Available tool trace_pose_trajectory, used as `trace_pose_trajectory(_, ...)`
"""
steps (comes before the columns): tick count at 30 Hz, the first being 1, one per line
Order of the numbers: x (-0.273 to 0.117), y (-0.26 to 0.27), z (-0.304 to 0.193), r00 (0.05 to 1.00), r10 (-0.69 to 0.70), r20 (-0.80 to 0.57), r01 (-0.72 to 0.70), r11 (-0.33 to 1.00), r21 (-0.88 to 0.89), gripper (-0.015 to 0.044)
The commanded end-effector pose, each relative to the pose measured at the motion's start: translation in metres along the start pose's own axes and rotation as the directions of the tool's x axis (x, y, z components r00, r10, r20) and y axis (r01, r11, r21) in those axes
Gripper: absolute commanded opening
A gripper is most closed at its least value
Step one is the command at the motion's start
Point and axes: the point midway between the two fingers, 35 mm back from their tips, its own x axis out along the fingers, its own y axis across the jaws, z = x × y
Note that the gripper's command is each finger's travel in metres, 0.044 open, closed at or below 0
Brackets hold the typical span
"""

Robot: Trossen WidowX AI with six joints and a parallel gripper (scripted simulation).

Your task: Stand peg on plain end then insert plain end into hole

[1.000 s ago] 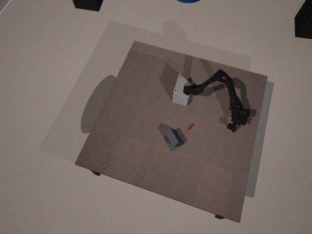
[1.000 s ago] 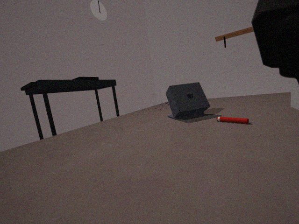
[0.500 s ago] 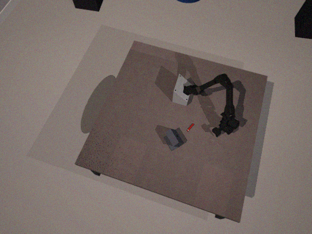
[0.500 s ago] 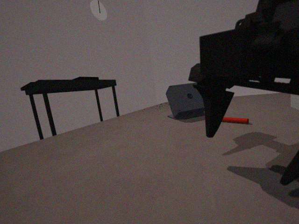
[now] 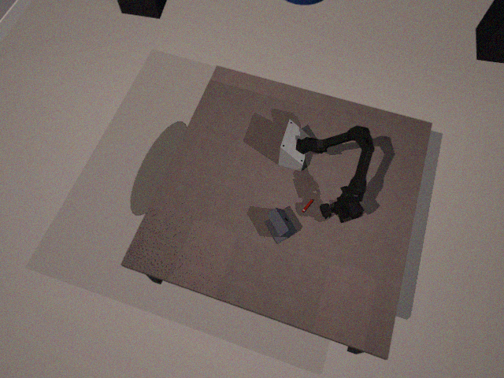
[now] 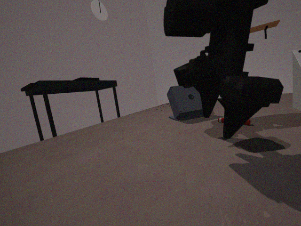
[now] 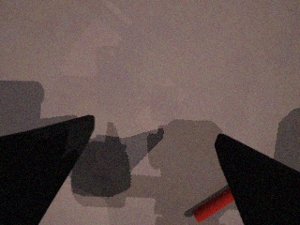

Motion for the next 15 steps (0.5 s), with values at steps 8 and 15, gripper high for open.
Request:
trace_pose_trajectory(8,-0.003,-0.067,-0.026,0.993,0.03,-0.116,0.009,0.945,0.326,0.044)
trace_pose_trajectory(15,-0.012,-0.102,-0.044,0.985,0.083,-0.151,0.009,0.85,0.527,0.044)
